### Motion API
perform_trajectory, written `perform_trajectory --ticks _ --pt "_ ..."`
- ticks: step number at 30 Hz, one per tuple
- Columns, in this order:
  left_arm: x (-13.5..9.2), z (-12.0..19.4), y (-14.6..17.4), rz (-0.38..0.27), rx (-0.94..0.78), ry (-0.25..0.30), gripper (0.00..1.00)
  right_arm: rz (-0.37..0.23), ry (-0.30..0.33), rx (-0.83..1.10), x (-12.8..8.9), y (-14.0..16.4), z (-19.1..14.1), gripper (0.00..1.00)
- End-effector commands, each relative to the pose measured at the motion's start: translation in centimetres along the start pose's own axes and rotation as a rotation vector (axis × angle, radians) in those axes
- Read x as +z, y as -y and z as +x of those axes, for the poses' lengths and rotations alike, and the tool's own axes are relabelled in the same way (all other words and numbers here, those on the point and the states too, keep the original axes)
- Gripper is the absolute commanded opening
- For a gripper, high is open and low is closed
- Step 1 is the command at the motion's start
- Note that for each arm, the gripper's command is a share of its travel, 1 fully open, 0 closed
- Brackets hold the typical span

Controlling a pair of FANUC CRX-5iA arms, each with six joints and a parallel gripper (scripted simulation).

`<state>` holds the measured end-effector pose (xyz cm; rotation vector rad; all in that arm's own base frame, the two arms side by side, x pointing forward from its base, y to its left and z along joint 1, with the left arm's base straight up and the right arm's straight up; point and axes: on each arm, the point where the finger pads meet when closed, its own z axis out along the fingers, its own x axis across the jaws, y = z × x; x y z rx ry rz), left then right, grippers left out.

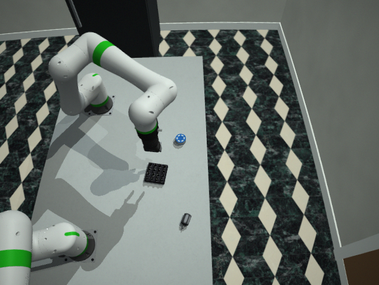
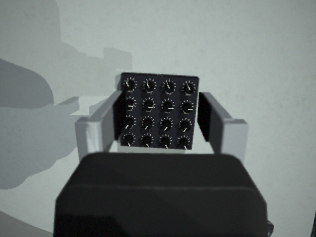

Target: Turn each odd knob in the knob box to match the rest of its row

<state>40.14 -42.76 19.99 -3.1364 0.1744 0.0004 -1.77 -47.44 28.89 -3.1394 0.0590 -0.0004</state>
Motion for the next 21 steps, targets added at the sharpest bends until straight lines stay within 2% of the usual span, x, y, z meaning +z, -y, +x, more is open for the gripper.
perform_trajectory --ticks 1,8,21 --pt "-0.1 -0.1 0.0 -0.002 0.0 -0.002 1.0 -0.002 0.0 0.0 -0.1 0.0 0.0 1.0" --pt "-0.1 -1.6 0.7 -0.002 0.0 -0.002 1.0 -0.002 0.0 0.0 -0.1 0.0 0.0 1.0" --pt "-0.1 -9.8 4.4 -0.002 0.0 -0.001 1.0 -0.002 0.0 0.0 -0.1 0.0 0.0 1.0"
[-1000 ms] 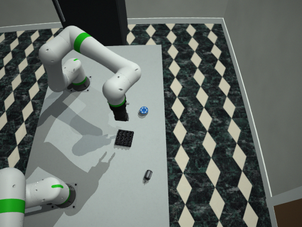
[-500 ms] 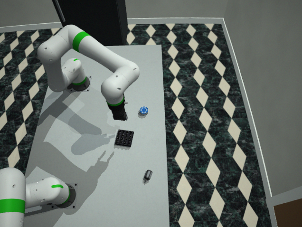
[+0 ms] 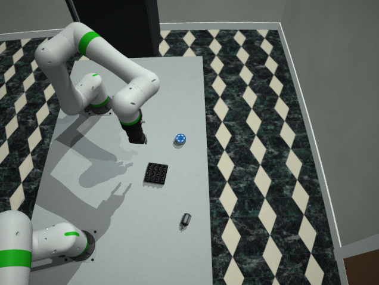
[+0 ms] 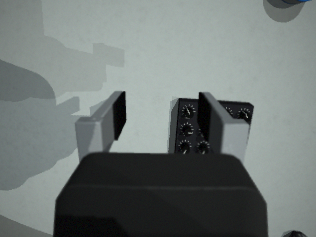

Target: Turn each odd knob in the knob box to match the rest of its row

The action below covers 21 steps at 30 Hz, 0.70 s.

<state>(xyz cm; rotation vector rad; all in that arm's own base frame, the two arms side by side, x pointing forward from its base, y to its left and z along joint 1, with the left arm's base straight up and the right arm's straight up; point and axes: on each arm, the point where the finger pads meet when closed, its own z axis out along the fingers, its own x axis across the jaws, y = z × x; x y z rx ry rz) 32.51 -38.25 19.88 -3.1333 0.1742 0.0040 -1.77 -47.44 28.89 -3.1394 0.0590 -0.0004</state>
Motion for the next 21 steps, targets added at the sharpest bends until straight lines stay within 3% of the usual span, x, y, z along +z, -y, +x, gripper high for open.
perform_trajectory --ticks 1,21 --pt "-0.2 -2.1 0.9 -0.005 0.0 -0.004 1.0 -0.002 0.0 0.0 -0.1 0.0 0.0 1.0" --pt "-0.2 -3.2 1.4 -0.005 0.0 -0.004 1.0 -0.002 0.0 0.0 -0.1 0.0 0.0 1.0"
